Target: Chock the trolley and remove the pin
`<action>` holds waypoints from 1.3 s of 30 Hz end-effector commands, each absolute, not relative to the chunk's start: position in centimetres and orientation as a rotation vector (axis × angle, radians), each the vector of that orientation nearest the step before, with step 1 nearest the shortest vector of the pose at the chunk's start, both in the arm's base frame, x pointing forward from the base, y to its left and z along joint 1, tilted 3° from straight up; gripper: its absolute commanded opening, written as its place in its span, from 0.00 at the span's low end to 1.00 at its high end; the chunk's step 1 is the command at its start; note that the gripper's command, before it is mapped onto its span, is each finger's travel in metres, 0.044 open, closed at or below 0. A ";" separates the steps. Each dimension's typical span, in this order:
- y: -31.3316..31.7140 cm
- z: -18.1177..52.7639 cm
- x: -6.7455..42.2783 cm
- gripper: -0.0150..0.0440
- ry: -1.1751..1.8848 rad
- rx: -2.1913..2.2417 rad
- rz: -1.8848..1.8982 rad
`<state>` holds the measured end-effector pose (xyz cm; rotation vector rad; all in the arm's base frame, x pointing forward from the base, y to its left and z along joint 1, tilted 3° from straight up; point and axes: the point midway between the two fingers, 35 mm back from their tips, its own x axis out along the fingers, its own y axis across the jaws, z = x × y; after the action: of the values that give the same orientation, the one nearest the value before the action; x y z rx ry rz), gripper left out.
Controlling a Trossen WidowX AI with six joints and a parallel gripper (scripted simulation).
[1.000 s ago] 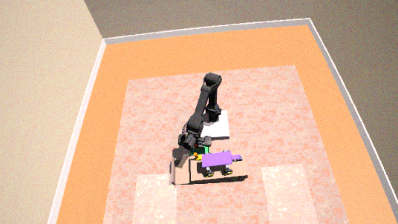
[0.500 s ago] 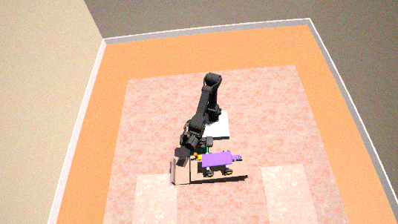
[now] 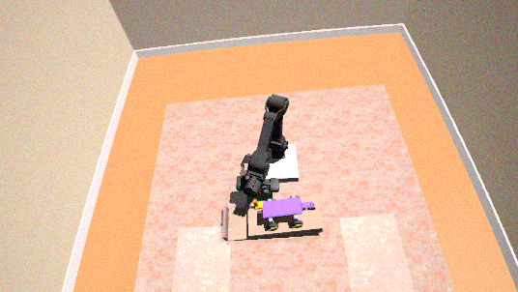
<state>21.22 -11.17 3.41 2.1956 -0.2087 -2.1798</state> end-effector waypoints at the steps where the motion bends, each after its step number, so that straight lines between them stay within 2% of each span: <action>1: -10.9 3.2 21.2 0.58 -0.216 2.194 -2.182; 39: -9.1 2.1 21.4 0.58 -0.214 2.195 -2.182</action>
<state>21.47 -9.20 2.26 2.1980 -0.2056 -2.1797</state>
